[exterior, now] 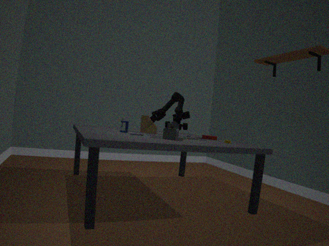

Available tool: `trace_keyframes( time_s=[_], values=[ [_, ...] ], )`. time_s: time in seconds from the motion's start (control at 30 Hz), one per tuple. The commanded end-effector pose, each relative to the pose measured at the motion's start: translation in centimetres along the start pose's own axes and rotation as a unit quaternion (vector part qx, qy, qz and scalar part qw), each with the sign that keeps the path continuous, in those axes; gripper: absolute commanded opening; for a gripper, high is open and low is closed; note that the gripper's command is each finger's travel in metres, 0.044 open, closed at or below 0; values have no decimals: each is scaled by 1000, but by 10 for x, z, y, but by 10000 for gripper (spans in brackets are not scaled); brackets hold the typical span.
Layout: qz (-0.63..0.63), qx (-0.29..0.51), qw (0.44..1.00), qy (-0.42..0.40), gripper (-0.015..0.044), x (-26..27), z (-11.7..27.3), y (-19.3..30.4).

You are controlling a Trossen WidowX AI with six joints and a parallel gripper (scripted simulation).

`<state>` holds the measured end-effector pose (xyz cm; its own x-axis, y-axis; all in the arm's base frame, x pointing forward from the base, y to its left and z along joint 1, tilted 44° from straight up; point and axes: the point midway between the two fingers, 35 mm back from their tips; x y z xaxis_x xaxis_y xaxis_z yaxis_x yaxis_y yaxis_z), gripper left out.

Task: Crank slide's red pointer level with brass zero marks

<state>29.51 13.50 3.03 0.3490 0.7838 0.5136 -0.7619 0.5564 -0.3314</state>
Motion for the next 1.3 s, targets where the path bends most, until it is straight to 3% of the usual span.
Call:
trace_keyframes(
  time_s=[0.0, 1.23, 1.27],
  values=[
    [-1, 2, 1000, 3, 0, -1, -1, 1],
    [0, 1, 1000, 1, 0, 0, 0, 0],
    [0, 1, 1000, 1, 26, 0, 0, 0]
  ],
)
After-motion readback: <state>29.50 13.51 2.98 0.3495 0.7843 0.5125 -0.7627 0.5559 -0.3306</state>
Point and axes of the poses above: the point midway between the two fingers, 35 mm back from their tips, its own z axis back along the fingers, its own x axis across the jaws, y = z × x, and after that the axes turned 12 degrees about z, right-handed
